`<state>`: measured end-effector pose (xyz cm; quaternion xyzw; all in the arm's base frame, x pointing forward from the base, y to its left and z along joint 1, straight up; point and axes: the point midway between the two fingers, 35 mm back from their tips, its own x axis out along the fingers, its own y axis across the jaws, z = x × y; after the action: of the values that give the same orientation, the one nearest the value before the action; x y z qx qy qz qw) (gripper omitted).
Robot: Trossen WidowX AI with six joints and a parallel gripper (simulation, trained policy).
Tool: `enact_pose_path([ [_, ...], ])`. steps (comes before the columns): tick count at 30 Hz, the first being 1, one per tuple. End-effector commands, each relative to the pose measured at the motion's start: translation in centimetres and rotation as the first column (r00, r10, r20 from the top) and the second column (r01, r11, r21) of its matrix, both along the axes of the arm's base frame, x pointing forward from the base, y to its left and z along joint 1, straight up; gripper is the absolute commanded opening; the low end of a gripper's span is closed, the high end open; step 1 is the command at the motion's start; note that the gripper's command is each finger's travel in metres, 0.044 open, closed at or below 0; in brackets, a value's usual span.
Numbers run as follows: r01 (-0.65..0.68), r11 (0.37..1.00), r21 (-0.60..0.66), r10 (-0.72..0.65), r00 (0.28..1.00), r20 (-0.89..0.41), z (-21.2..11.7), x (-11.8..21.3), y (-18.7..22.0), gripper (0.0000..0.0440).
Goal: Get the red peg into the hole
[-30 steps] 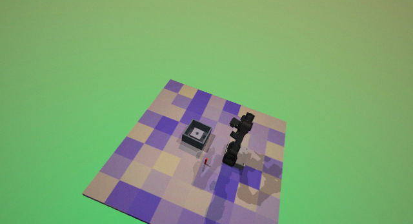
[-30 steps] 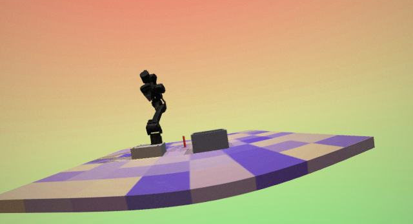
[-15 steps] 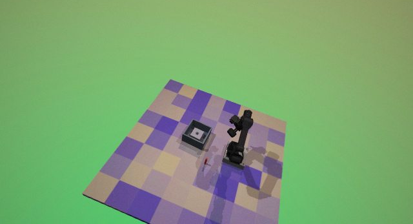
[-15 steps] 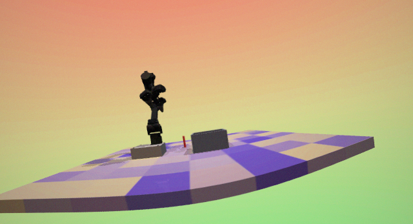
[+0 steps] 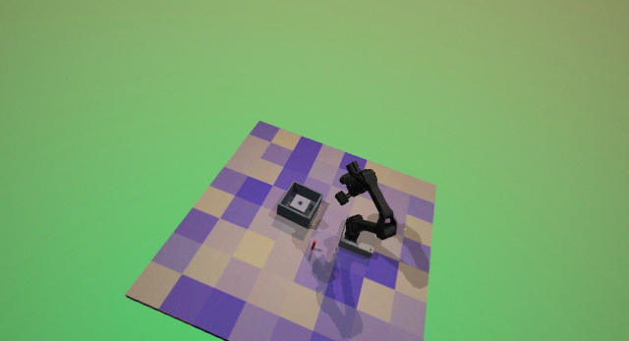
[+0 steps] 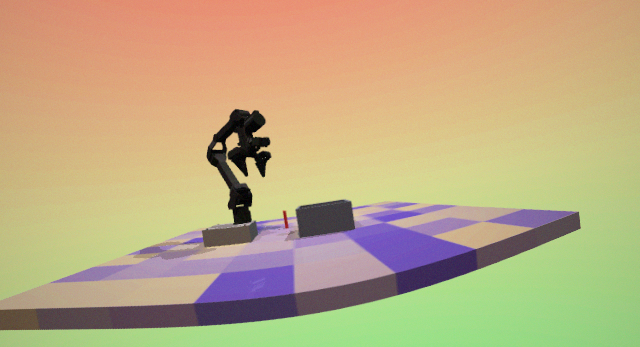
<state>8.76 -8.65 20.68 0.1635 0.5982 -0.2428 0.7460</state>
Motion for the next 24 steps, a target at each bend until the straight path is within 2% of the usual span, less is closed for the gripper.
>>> enact_pose_path([
  [1, 0.089, 0.996, 0.004, -0.089, 0.991, -0.1, -1.4, 2.3, 1.6, 0.044],
  [13, 0.119, 0.993, 0.015, -0.113, 0.969, -0.221, -4.4, 5.8, 7.2, 0.044],
  [24, 0.157, 0.987, -0.019, -0.156, 0.943, -0.293, -7.7, 6.9, 13.6, 0.044],
])
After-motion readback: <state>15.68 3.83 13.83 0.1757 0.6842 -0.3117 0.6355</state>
